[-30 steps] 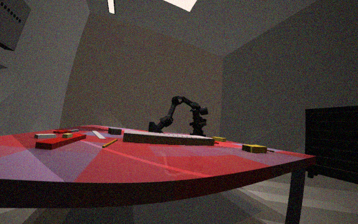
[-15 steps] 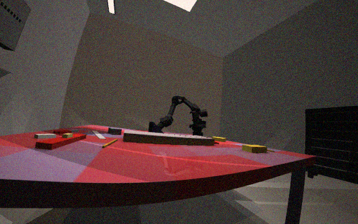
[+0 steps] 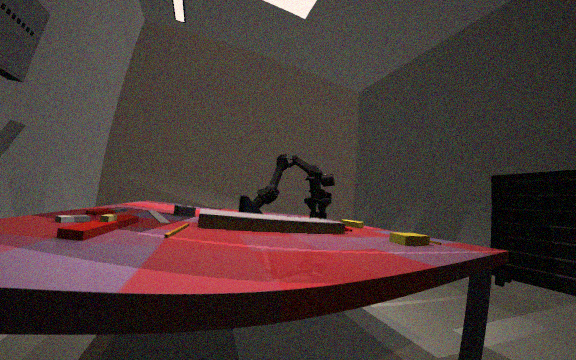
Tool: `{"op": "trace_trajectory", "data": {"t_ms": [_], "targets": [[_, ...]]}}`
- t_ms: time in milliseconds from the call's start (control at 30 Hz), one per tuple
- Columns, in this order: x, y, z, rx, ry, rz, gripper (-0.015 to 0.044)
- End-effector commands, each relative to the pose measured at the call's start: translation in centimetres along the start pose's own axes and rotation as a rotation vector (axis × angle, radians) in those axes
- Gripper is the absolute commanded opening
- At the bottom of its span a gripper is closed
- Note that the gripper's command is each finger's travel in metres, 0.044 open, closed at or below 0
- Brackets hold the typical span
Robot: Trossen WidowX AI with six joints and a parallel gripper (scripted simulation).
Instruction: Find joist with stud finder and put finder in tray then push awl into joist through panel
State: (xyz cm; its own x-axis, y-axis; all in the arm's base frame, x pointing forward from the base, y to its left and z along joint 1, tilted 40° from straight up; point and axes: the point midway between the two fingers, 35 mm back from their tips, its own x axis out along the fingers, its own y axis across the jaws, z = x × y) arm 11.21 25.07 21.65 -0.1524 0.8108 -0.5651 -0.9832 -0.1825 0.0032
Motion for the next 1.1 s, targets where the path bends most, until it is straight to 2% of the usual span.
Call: {"op": "trace_trajectory", "data": {"t_ms": [0,167,233,267,333,533,700,867,1067], "targets": [[-2.6,-0.5,0.8,-0.009,0.001,-0.007,0.0440],[-8.0,0.1,2.4,-0.004,-0.010,-0.009,0.0440],[-8.2,0.1,2.5,-0.004,-0.011,-0.009,0.0440],[-6.5,-0.4,1.6,0.006,0.004,-0.013,0.0440],[-6.4,-2.1,0.0,0.082,0.038,-0.043,0.0440],[-7.3,-8.2,-8.9,0.445,0.168,-0.161,0.0440],[-9.2,-10.3,-17.6,0.779,0.249,-0.233,0.0440],[-11.2,-9.3,-26.2,1.121,0.293,-0.269,0.0440],[-12.4,-4.4,-34.6,1.525,0.289,-0.254,0.0440]]}}
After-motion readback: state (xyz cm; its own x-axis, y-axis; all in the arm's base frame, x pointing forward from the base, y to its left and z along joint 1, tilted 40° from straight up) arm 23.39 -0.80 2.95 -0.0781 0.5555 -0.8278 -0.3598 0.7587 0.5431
